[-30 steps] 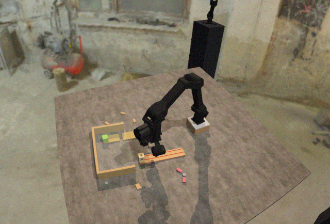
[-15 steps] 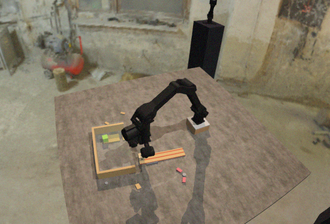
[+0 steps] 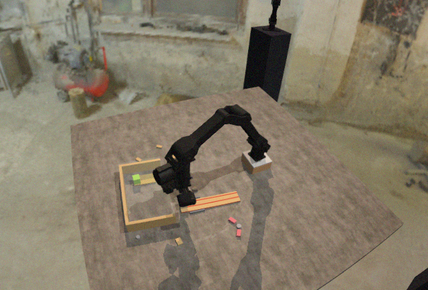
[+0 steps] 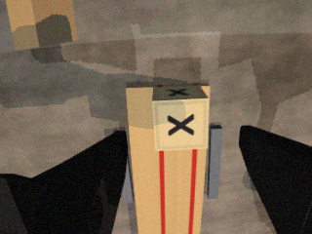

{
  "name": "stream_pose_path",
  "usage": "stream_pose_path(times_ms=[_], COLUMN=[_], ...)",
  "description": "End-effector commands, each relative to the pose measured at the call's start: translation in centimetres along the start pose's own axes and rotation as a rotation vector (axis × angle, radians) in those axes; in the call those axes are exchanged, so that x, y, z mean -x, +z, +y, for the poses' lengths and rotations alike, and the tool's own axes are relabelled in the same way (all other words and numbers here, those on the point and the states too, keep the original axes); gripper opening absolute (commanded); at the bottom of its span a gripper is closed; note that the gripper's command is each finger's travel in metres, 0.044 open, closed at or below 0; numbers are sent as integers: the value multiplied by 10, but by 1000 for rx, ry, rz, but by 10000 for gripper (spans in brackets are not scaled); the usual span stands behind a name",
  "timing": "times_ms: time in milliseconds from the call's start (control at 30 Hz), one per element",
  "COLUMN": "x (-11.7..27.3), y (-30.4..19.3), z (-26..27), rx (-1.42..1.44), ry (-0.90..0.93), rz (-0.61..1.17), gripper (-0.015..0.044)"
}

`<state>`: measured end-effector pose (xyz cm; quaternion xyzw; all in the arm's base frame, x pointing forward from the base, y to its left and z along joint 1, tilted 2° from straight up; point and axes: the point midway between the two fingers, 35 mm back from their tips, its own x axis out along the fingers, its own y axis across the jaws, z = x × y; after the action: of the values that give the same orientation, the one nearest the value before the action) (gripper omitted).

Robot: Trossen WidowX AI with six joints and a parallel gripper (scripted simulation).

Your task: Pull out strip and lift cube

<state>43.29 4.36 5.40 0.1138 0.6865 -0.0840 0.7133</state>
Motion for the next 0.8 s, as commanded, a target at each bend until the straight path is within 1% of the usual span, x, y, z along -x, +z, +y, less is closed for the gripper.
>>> stream_pose_path(times_ms=[0,767], x=[-11,-46], y=[-2,-3], z=[0,-1], rx=[4,4], ry=[-1,-1], rz=[12,13], gripper=[250,250])
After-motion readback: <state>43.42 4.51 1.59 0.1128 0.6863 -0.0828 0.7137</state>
